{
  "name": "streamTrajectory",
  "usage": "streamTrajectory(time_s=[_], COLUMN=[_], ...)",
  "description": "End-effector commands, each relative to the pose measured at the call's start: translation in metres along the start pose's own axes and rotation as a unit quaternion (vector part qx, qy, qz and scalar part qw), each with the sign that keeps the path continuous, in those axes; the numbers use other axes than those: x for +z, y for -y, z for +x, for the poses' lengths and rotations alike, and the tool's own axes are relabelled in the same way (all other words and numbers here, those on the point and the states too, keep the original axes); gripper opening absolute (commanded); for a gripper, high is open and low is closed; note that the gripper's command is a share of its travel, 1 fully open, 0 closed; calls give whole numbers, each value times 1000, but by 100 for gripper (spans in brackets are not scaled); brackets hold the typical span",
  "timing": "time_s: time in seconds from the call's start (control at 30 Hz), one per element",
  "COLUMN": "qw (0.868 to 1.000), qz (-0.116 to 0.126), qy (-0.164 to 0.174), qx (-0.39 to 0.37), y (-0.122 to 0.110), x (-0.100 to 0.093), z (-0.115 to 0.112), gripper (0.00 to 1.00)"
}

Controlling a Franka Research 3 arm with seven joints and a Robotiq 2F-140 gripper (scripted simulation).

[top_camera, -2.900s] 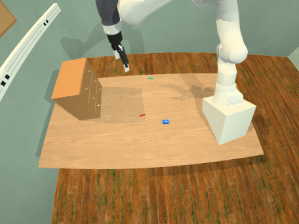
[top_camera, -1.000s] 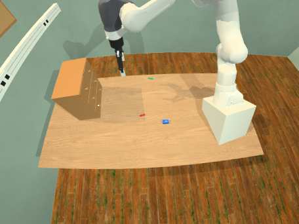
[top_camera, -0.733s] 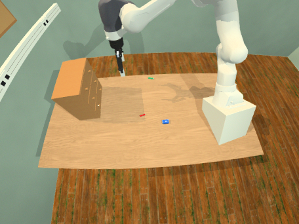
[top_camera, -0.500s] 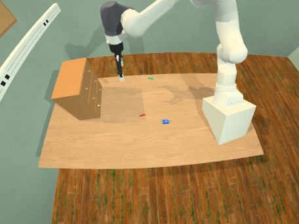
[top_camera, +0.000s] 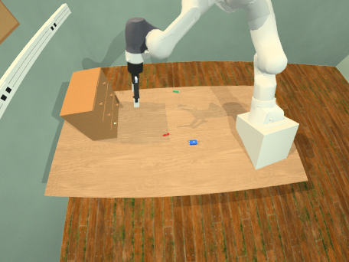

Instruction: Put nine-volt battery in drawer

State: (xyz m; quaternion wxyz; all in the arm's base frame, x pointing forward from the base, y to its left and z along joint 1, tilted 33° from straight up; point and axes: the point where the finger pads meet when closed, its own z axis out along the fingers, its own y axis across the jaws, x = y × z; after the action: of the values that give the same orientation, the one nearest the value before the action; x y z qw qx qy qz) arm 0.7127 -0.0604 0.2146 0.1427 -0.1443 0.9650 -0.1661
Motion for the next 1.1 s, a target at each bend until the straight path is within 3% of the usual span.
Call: streamTrajectory(time_s=[0.0, 0.43, 0.5, 0.9, 1.07], qw=[998, 986, 986, 968, 964], qz=[-17, -45, -45, -33, -27], qy=[47, 152, 152, 247, 262], qx=[-32, -47, -47, -42, -40], y=[-7, -18, -18, -3, 2], x=[4, 29, 29, 39, 40], z=[-24, -54, -54, -68, -68], gripper=[100, 100, 100, 100, 100])
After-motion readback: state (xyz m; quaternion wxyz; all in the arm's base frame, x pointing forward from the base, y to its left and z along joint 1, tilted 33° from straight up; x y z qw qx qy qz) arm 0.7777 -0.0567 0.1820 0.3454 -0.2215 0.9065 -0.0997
